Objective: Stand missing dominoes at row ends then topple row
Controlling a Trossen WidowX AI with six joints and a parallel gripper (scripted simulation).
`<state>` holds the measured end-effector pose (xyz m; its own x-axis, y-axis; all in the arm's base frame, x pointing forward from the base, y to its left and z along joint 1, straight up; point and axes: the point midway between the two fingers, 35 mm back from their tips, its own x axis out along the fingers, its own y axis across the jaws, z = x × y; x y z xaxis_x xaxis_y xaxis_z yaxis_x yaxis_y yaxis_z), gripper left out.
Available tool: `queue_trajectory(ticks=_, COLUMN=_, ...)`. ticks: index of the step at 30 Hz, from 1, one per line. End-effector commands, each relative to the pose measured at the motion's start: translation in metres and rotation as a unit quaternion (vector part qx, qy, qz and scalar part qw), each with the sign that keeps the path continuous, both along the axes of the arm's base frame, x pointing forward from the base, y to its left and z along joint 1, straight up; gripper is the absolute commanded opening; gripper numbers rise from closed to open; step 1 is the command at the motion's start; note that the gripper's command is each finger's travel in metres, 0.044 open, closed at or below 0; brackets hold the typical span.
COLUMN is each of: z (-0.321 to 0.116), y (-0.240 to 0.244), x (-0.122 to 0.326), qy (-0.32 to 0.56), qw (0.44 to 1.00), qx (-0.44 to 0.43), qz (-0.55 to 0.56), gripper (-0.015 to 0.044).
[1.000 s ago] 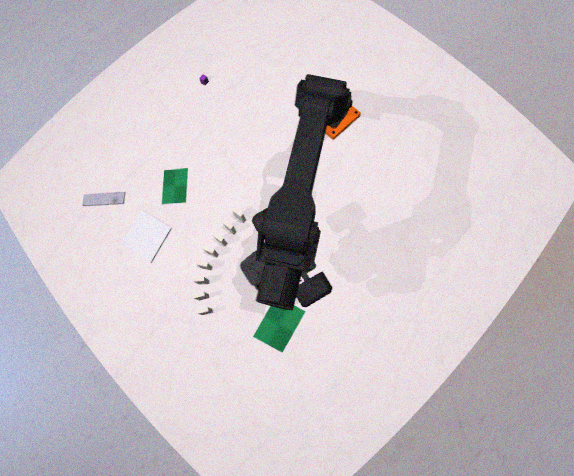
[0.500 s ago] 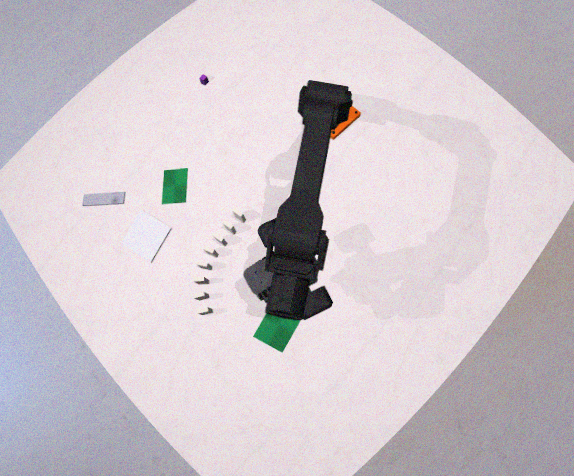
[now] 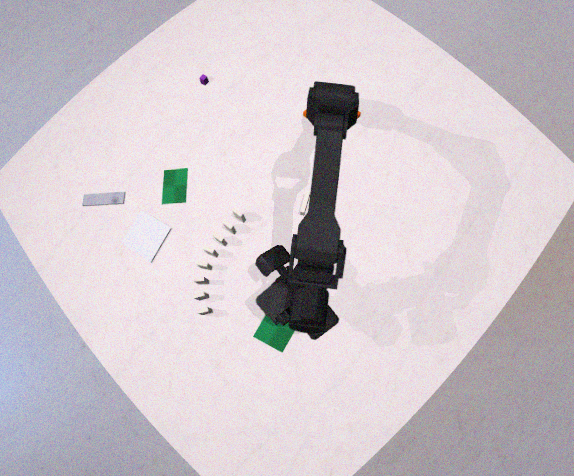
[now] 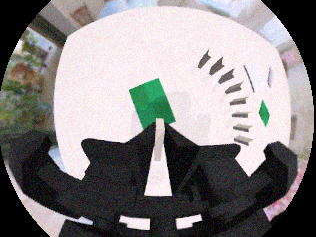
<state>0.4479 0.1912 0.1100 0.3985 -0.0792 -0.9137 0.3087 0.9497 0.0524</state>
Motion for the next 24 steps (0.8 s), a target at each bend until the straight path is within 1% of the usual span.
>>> queue_trajectory(ticks=1, z=-0.006, y=0.008, x=0.011, qy=-0.048, qw=0.998, qx=-0.023, qz=0.022, gripper=0.0027)
queue_trajectory(ticks=13, z=-0.014, y=0.025, x=0.030, qy=-0.164, qw=0.982, qx=-0.073, qz=0.055, gripper=0.0027)
queue_trajectory(ticks=24, z=-0.015, y=0.035, x=0.034, qy=-0.260, qw=0.956, qx=-0.118, qz=0.063, gripper=0.0027)
